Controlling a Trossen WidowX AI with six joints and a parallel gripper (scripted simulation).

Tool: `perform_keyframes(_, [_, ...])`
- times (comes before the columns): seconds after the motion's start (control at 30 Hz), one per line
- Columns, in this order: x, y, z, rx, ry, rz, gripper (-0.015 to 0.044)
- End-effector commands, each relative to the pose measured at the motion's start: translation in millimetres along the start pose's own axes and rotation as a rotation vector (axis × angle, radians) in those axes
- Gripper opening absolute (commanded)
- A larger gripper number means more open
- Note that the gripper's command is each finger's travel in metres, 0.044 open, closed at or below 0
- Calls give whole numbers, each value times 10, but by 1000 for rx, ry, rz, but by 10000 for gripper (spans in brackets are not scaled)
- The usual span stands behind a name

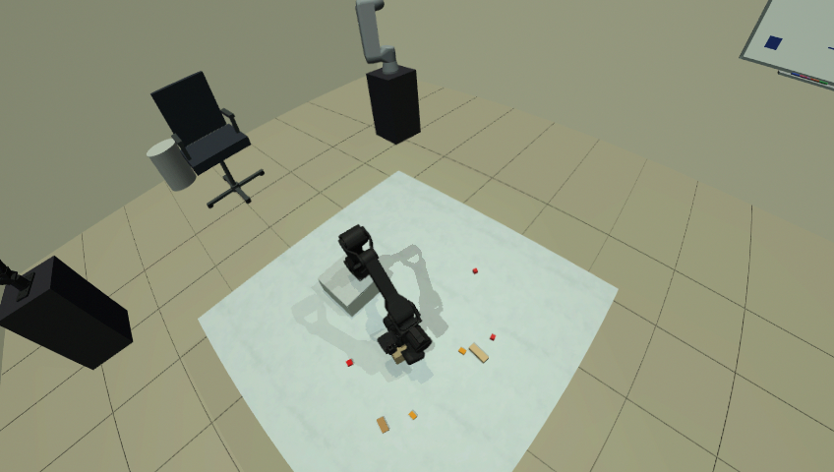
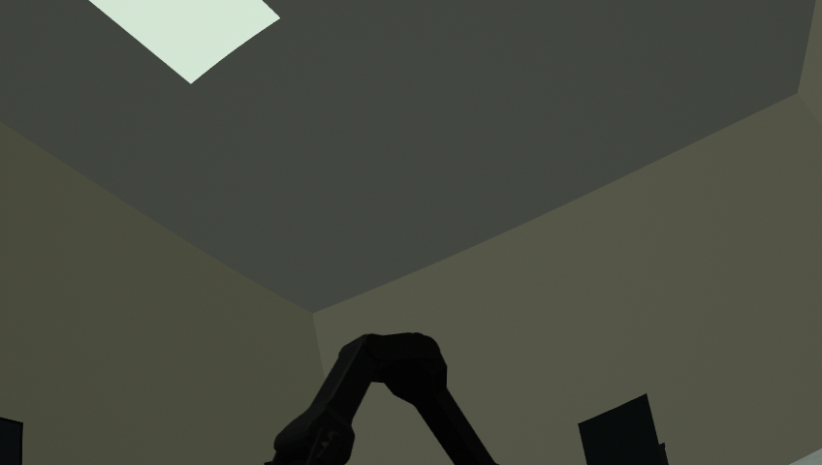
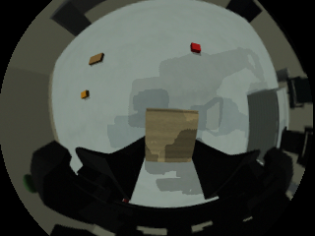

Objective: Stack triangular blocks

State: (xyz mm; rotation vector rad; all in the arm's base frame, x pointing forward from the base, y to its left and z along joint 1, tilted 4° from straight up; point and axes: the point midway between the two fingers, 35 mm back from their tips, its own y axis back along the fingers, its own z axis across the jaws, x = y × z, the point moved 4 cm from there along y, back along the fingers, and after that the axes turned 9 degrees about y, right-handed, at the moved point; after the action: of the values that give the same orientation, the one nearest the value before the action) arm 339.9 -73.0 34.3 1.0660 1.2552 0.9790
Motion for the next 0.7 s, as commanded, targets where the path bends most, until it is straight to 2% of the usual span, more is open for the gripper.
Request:
perform_keyframes(0.0, [-5,-8,0,1,7,-6,0])
perform_keyframes(0.67, [-4,-19,-3,1,2,-1,0])
